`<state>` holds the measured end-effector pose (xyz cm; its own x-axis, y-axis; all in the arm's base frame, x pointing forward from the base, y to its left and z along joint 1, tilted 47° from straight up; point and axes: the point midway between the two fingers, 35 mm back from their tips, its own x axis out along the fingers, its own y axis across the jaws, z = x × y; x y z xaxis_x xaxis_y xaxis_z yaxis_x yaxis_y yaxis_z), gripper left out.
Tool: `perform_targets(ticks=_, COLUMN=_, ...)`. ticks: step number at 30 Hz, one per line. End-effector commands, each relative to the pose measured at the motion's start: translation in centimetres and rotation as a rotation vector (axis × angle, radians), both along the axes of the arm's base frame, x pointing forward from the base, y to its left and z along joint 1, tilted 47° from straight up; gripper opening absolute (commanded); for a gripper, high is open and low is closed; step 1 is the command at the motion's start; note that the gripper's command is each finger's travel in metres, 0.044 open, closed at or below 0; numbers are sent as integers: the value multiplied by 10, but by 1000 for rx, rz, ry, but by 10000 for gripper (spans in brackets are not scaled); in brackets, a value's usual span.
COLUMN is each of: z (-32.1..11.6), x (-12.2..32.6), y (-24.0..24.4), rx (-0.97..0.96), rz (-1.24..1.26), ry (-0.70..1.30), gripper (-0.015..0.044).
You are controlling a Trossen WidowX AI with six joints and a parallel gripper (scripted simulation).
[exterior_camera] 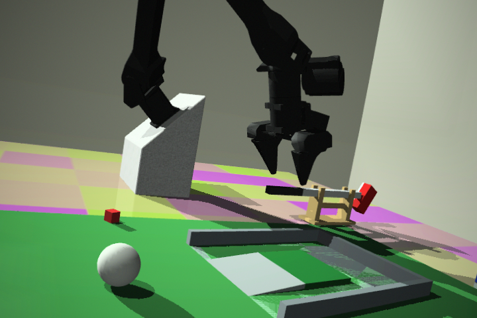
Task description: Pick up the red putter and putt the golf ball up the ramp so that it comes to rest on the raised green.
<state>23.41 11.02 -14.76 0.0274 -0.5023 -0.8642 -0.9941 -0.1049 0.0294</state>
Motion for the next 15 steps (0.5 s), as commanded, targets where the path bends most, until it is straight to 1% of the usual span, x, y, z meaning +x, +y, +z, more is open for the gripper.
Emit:
perform_targets(ticks=1, z=-5, x=-1, y=-8, rx=-9, rz=7, ry=4, gripper=440)
perform_targets(ticks=8, z=-21, x=0, y=-24, rx=-11, rz=7, ry=4, gripper=440)
perform_targets(ticks=15, z=-24, x=0, y=-27, rx=-11, rz=7, ry=4, gripper=440)
